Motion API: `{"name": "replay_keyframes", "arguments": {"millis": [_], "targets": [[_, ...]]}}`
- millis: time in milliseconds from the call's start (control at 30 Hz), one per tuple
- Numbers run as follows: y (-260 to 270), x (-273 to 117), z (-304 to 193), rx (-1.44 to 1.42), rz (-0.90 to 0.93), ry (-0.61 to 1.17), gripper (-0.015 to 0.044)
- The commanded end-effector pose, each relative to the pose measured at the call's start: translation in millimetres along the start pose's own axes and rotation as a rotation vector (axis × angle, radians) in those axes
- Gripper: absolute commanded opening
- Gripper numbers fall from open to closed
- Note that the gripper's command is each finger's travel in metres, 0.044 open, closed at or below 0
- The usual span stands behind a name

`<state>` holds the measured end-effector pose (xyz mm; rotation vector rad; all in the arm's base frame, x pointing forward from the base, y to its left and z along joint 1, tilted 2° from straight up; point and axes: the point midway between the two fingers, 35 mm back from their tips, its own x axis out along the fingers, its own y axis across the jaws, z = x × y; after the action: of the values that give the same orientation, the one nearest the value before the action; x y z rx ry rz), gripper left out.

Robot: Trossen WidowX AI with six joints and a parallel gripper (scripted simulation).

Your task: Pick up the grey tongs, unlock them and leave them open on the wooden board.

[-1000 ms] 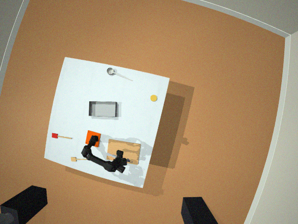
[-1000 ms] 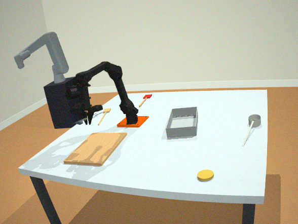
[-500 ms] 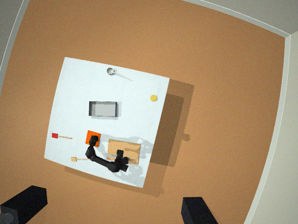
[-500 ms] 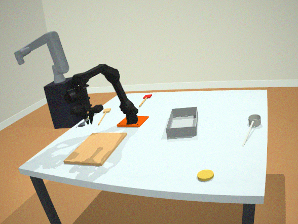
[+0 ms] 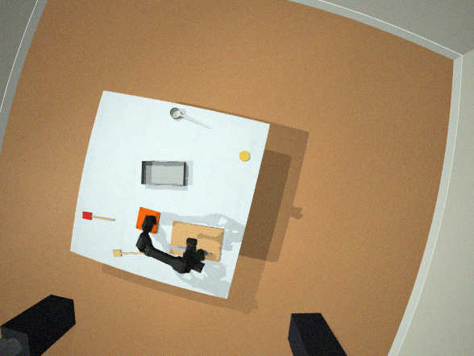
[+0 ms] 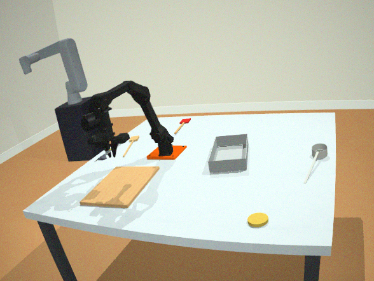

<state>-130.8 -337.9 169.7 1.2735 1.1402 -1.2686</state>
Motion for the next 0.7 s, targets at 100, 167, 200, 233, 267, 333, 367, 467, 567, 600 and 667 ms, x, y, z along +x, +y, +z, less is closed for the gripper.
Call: {"name": "replay_keyframes", "arguments": {"millis": [100, 167, 200, 233, 267, 333, 367, 467, 567, 600, 667], "targets": [[-1, 12, 1, -0.005, -0.004, 0.004, -0.015], [-1, 15, 1, -0.005, -0.004, 0.004, -0.015], [-1, 16, 1, -0.005, -0.004, 0.004, -0.015], [-1, 18, 2, -0.005, -0.004, 0.004, -0.015], [-1, 20, 2, -0.005, -0.004, 0.004, -0.015], [-1, 23, 2, -0.005, -0.004, 0.004, -0.015], [-2, 25, 2, -0.005, -0.004, 0.004, -0.015], [-2, 30, 3, -0.005, -0.004, 0.003, -0.015], [-2, 34, 3, -0.005, -0.004, 0.003, -0.015], [-2, 36, 3, -0.005, -0.004, 0.003, -0.015], [-2, 39, 3, -0.005, -0.004, 0.003, -0.015]]}}
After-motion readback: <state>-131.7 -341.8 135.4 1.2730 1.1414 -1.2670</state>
